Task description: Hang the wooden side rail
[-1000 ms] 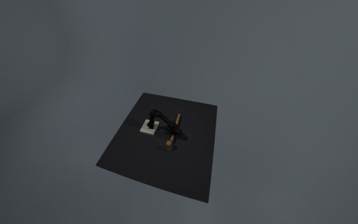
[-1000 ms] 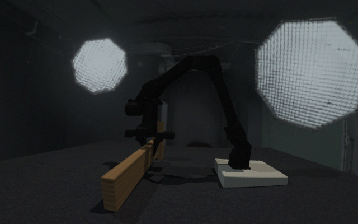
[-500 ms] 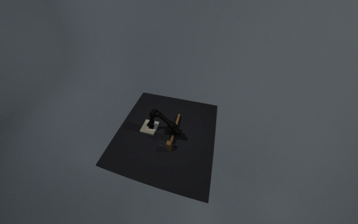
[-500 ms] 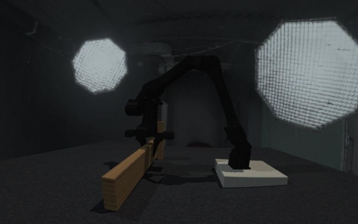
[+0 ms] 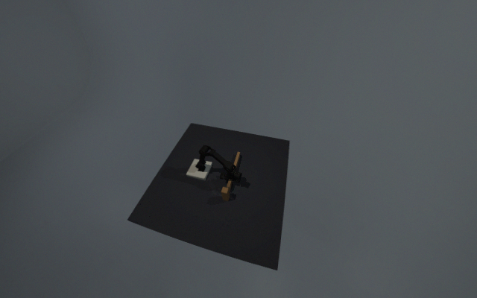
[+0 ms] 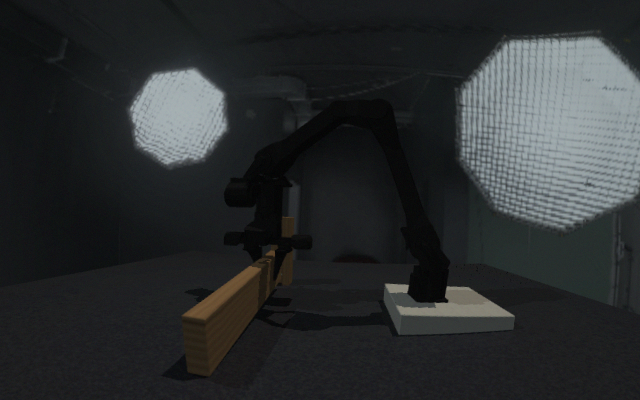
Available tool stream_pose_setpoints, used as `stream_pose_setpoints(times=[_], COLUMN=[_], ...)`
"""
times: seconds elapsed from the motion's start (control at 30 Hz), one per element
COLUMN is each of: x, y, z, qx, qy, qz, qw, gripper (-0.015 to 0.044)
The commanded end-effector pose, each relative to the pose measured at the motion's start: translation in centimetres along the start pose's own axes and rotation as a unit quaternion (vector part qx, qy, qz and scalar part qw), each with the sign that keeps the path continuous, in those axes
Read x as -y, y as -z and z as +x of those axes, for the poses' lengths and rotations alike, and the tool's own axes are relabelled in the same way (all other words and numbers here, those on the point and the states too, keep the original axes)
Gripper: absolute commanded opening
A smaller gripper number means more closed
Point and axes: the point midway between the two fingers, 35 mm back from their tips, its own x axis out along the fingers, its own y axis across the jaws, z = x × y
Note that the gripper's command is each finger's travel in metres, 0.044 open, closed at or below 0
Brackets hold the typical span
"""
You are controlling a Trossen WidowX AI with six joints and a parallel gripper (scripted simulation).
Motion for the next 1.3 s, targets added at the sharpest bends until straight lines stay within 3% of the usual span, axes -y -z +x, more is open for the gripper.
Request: stream_pose_setpoints(times=[0.0,1.27], x=[0.03,0.34], y=[0.14,0.48], z=[-0.31,-0.39], qx=[-0.003,-0.003], qy=[0.004,0.004], qz=[-0.003,-0.003], qw=[1.0,1.0], gripper=[0.0,0.0])
